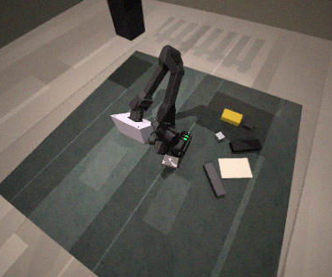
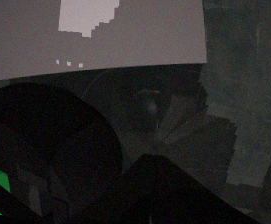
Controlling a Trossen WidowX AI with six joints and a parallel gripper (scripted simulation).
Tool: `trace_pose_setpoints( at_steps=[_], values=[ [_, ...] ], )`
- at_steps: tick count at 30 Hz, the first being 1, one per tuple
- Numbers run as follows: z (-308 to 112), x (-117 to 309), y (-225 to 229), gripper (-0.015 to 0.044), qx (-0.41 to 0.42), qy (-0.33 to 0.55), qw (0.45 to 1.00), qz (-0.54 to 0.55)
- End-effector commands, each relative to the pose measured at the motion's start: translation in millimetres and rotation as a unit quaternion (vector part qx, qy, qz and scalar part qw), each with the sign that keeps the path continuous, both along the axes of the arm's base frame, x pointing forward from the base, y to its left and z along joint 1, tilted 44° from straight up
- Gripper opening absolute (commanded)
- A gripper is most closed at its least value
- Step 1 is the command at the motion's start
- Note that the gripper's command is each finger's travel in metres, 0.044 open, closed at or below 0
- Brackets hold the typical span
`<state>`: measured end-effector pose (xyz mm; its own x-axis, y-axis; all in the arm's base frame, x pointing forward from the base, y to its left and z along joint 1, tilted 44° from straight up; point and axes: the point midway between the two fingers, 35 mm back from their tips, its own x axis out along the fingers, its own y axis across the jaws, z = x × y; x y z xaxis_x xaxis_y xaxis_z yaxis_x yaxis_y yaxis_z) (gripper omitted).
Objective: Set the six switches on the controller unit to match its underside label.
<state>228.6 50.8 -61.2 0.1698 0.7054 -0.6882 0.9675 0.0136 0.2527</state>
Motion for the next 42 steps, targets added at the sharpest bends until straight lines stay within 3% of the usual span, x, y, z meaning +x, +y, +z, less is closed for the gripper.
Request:
trace_pose_setpoints(
  at_steps=[1,42],
  values=[
    [1,3,1,0.0,0.002,0.0,1.0,-0.002],
    [3,50,10,0.0,0.002,-0.002,1.0,-0.002]
  ],
)
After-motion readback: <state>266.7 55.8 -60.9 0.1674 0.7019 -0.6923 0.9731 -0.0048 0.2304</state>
